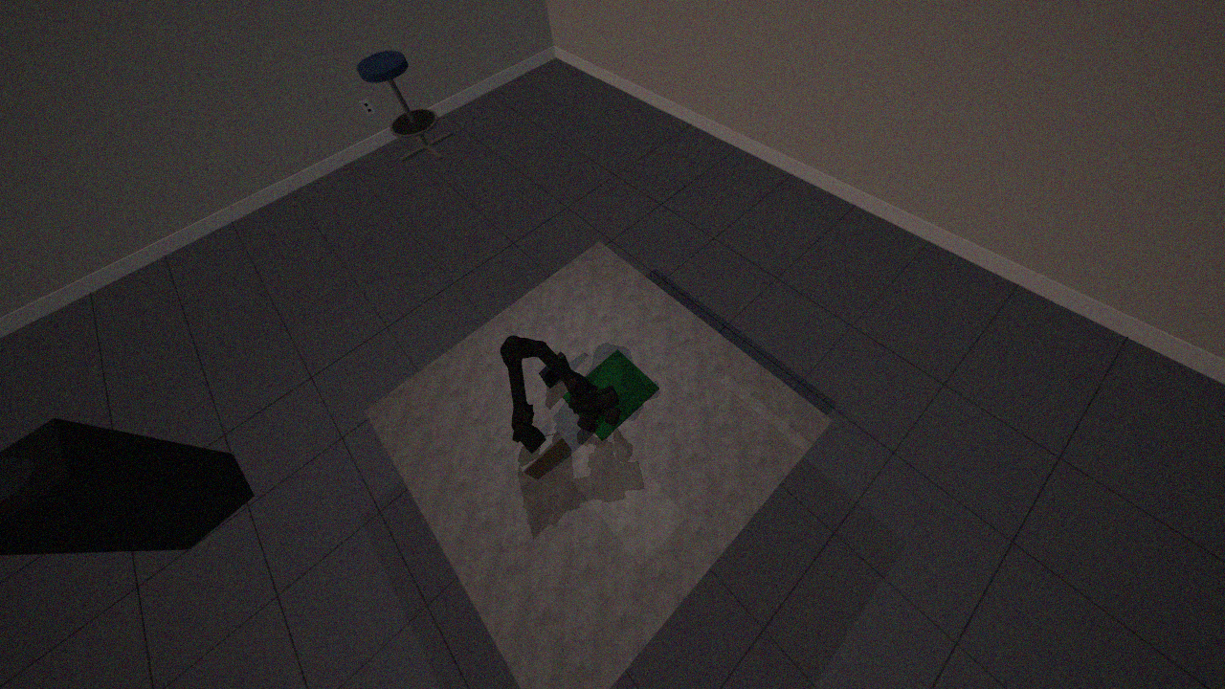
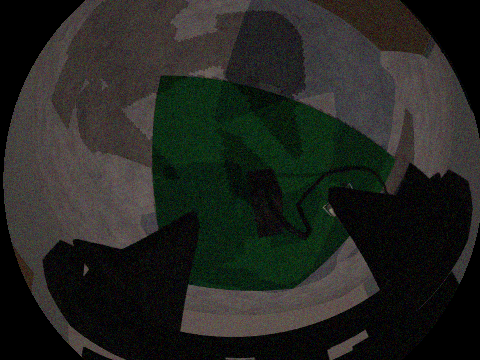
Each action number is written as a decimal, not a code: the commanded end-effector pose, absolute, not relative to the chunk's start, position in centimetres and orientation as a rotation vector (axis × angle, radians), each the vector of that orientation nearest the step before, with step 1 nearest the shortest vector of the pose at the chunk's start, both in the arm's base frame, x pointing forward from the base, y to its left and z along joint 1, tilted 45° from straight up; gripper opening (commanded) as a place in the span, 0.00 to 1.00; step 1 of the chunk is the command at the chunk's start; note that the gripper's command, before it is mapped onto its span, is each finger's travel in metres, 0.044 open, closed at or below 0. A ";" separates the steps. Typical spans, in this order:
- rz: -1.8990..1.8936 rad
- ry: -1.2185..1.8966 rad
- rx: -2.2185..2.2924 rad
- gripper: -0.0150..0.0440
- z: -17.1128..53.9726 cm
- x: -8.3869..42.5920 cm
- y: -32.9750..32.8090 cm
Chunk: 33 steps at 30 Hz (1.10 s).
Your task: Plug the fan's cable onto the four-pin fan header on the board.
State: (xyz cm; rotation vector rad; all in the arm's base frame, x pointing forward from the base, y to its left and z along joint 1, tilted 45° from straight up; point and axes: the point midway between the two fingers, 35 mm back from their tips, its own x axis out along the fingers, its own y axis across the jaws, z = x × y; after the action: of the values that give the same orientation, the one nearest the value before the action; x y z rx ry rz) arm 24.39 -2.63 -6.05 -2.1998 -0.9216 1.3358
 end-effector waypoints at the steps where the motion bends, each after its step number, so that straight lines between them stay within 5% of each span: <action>1: 1.330 -0.919 -2.194 1.00 -6.5 24.4 -2.0; 6: 1.329 -0.920 -2.193 1.00 -6.7 24.4 -1.7; 20: 1.335 -0.924 -2.198 0.38 -6.6 24.4 -2.0; 33: 1.339 -0.919 -2.199 0.25 -5.9 24.5 -3.0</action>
State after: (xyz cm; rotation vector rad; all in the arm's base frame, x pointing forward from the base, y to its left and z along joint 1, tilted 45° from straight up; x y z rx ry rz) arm 24.28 -2.14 -6.34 -2.1843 -0.9232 1.3377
